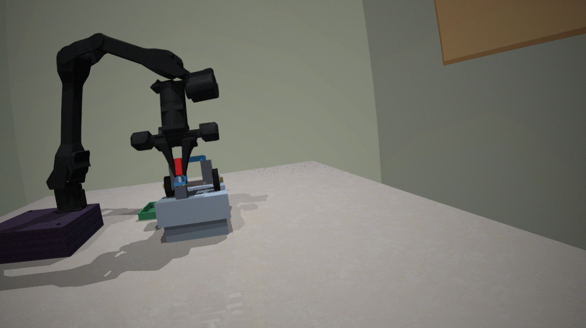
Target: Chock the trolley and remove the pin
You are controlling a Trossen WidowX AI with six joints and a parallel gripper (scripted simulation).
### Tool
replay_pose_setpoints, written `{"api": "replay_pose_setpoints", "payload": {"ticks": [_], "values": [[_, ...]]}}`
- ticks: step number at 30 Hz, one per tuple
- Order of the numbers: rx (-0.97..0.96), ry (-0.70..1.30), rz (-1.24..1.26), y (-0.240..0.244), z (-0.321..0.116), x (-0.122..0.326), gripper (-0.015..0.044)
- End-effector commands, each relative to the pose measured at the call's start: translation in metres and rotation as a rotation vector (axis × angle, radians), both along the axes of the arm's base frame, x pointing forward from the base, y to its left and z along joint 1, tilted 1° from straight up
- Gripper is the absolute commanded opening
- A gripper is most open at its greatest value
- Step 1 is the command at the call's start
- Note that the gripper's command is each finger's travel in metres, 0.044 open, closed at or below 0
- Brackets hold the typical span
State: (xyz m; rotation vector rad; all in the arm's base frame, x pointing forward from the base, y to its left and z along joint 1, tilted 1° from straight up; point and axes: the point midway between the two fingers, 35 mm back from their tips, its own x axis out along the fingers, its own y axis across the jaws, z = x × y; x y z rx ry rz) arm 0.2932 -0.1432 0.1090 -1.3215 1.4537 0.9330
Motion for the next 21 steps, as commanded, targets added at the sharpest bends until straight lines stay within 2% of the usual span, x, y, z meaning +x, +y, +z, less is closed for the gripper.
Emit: {"api": "replay_pose_setpoints", "payload": {"ticks": [1, 5, 6, 21], "values": [[0.0, -0.002, 0.0, 0.0, 0.0, 0.001, 0.0052], [0.0, -0.002, 0.0, 0.0, 0.0, 0.001, 0.0025], [0.0, -0.002, 0.0, 0.0, 0.0, 0.0, 0.0], [0.004, 0.007, 0.005, 0.002, 0.011, -0.002, 0.0]]}}
